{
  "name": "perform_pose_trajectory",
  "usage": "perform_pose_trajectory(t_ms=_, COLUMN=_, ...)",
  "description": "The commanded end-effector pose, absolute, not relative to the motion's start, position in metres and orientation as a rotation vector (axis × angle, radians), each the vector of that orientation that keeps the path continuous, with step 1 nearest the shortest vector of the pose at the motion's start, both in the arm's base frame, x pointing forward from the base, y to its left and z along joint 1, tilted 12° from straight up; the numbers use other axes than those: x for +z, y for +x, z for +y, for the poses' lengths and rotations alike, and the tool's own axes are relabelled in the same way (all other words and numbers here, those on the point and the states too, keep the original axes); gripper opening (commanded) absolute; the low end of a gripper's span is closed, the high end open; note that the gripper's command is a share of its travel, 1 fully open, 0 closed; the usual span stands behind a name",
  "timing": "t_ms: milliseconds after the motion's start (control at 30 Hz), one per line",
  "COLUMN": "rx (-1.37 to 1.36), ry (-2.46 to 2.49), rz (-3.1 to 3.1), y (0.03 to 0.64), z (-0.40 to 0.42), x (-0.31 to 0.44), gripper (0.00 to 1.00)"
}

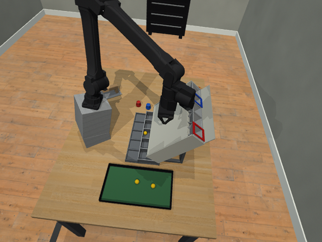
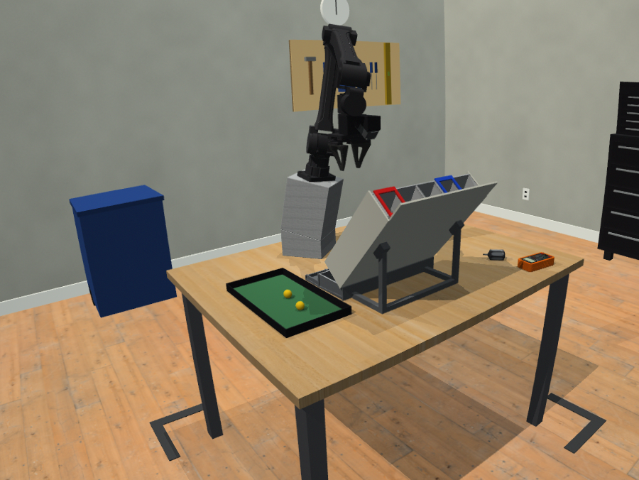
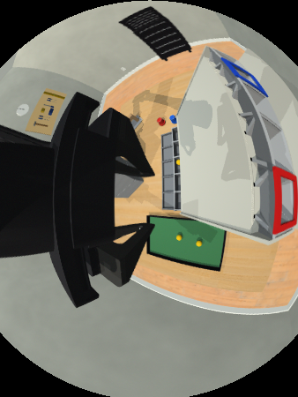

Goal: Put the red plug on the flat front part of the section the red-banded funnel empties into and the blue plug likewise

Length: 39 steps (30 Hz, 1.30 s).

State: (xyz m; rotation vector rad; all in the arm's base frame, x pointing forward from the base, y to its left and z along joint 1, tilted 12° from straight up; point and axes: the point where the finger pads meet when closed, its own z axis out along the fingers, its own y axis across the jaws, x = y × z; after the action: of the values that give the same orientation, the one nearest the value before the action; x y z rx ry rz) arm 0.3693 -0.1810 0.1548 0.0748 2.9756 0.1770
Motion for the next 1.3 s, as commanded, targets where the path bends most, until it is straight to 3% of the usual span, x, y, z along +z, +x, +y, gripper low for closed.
perform_pose_trajectory(t_ms=0, rx=0.141, ry=0.04, rz=2.935, y=0.383, z=-0.188, x=0.171, gripper=0.56)
perform_pose_trajectory(t_ms=633, rx=0.155, ry=0.061, rz=2.89, y=0.359, z=-0.157, x=0.151, gripper=0.56)
perform_pose_trajectory(t_ms=1267, rx=0.139, ry=0.075, rz=2.681, y=0.299, z=-0.074, x=0.1, gripper=0.56)
